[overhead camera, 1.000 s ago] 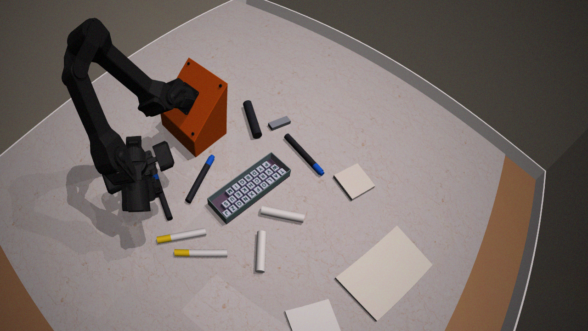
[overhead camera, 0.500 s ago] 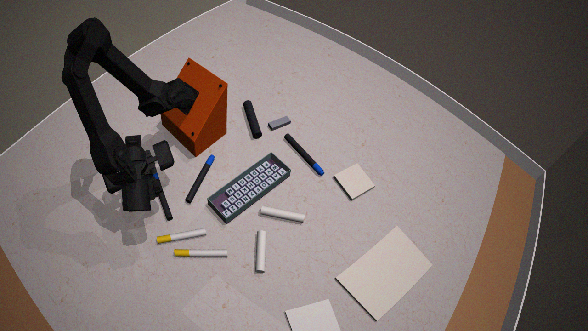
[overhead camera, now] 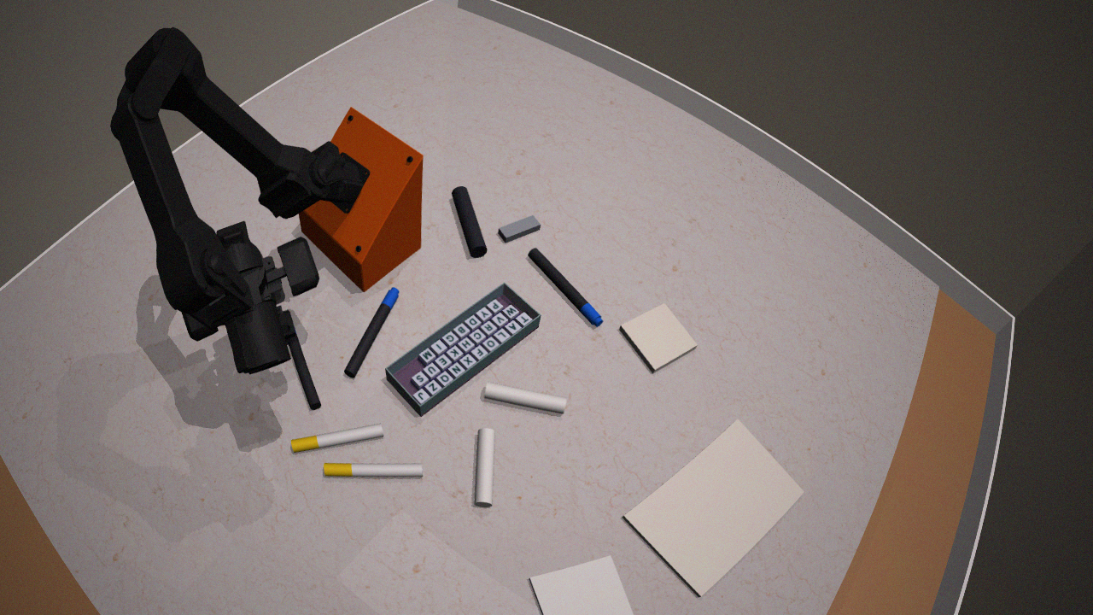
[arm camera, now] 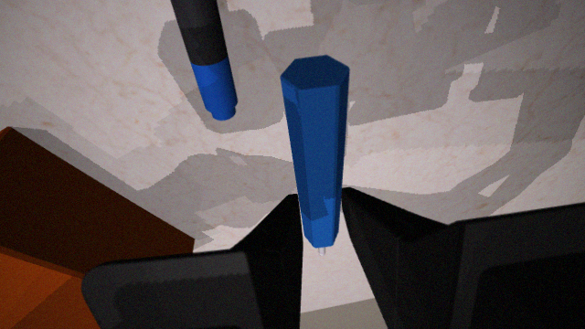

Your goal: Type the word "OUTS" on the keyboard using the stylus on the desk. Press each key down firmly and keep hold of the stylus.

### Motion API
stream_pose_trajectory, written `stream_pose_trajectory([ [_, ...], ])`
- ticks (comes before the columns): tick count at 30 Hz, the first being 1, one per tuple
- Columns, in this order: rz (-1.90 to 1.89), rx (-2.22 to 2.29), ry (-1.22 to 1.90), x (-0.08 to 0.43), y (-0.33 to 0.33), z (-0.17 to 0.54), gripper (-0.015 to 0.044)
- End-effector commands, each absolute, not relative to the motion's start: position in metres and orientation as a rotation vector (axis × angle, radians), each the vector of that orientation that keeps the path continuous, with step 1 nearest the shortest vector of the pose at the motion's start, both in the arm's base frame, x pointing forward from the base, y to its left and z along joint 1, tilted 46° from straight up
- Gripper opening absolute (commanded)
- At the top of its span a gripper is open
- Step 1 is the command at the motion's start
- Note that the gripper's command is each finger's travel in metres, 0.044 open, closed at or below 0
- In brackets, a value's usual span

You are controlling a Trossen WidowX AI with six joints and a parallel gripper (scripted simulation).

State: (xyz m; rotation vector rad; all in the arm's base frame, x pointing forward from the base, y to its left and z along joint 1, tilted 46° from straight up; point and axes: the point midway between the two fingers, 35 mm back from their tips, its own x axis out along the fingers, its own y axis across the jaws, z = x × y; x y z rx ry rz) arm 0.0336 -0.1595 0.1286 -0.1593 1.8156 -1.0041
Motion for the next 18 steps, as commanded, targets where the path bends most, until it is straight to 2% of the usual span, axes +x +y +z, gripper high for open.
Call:
stream_pose_trajectory([
  [1,-0.968,-0.167,1.81,0.039,-0.159,0.124,0.0],
  [18,-0.08,-0.496,1.49,0.17,-0.11,0.055,0.0],
])
